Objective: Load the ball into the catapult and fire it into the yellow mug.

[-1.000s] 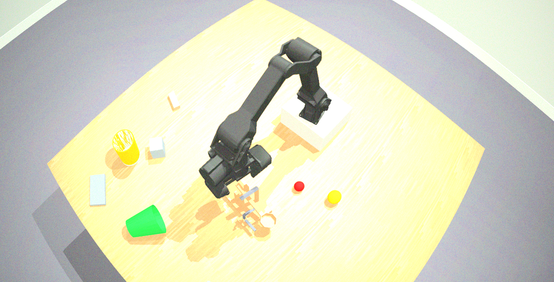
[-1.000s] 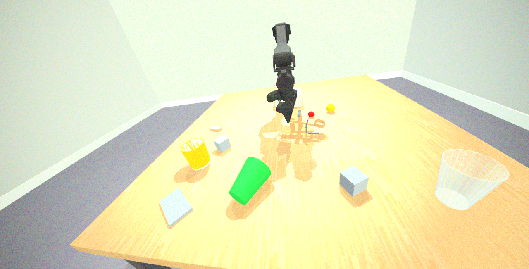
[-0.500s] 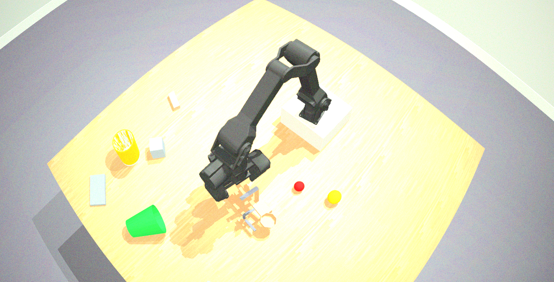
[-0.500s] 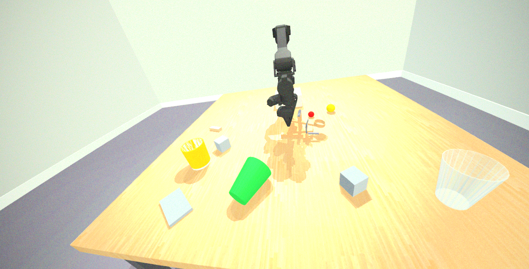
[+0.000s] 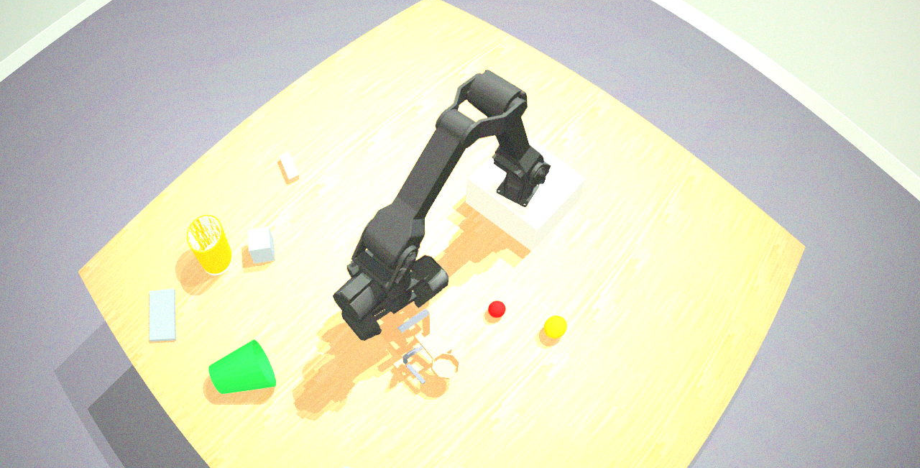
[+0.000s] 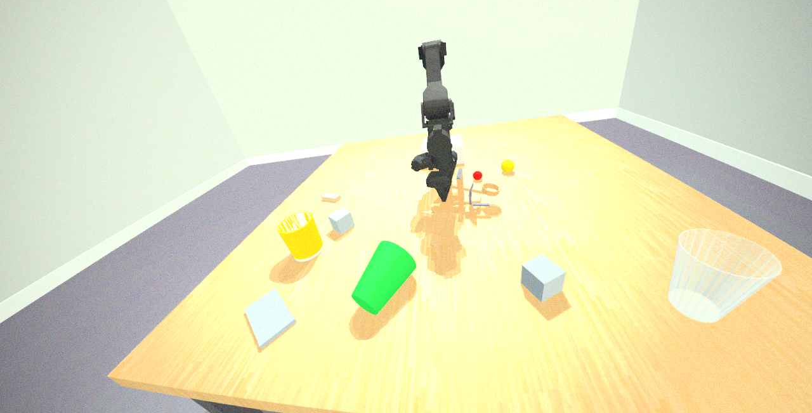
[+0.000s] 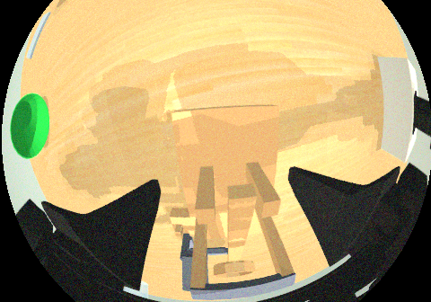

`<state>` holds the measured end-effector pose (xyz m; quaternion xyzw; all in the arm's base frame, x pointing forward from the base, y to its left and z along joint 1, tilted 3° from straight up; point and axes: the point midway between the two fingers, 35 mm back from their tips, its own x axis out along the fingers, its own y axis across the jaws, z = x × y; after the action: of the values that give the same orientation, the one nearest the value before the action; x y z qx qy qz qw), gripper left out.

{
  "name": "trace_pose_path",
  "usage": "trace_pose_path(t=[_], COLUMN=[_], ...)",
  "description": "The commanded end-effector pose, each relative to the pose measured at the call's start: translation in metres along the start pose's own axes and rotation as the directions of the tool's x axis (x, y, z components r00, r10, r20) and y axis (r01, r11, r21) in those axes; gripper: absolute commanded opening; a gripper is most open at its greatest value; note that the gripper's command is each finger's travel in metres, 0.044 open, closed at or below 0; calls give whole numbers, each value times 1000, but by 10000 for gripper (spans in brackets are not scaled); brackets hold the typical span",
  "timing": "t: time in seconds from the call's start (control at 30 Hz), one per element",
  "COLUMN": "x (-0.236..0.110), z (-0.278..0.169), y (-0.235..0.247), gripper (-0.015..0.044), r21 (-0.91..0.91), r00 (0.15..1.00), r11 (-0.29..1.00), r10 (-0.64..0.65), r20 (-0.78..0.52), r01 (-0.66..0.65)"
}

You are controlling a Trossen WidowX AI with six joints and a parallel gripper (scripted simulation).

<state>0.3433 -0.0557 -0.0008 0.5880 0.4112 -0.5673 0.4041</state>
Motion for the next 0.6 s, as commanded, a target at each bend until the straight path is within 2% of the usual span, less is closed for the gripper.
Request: trace_pose_path(t=[0.0, 0.33, 0.57], x=[10, 13, 10], z=[1, 1, 1], y=[-5, -5, -2], gripper=[440, 440, 256], r21=[4, 4, 0], r00=[1000, 1000, 1000], r11=[1000, 1000, 1000], r10=[-14, -14, -7], r20=[6, 6, 1], r01=[14, 14, 7])
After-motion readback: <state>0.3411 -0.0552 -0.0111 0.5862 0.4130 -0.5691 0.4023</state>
